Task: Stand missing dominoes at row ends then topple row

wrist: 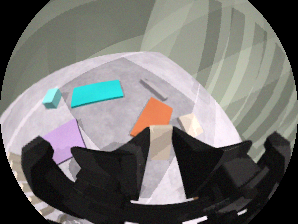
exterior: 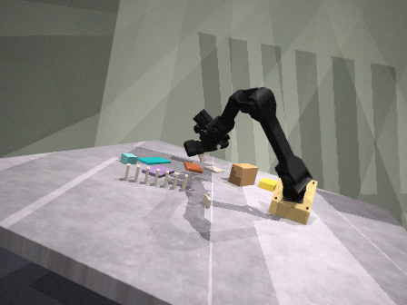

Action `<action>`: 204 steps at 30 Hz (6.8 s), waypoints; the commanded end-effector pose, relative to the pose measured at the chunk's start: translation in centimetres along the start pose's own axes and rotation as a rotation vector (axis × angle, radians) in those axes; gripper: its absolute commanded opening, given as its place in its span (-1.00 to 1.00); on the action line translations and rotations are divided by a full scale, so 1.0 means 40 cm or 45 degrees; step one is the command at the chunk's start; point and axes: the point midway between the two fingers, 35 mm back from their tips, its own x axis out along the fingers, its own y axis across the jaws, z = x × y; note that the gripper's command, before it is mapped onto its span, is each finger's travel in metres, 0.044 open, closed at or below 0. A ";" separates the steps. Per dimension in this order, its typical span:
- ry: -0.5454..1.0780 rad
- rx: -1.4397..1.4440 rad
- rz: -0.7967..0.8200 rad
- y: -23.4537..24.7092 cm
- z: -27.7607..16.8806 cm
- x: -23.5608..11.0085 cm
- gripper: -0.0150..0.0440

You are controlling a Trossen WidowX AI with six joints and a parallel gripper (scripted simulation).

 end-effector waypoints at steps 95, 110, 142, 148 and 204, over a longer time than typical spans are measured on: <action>-0.839 0.388 0.235 0.113 -0.248 -0.109 -0.13; -0.840 0.388 0.235 0.114 -0.253 -0.106 0.14; -0.491 0.270 -0.011 -0.010 -0.051 -0.001 1.00; -0.035 0.097 -0.065 -0.027 -0.058 0.085 1.00; 1.123 0.100 0.444 0.110 -0.169 -0.068 1.00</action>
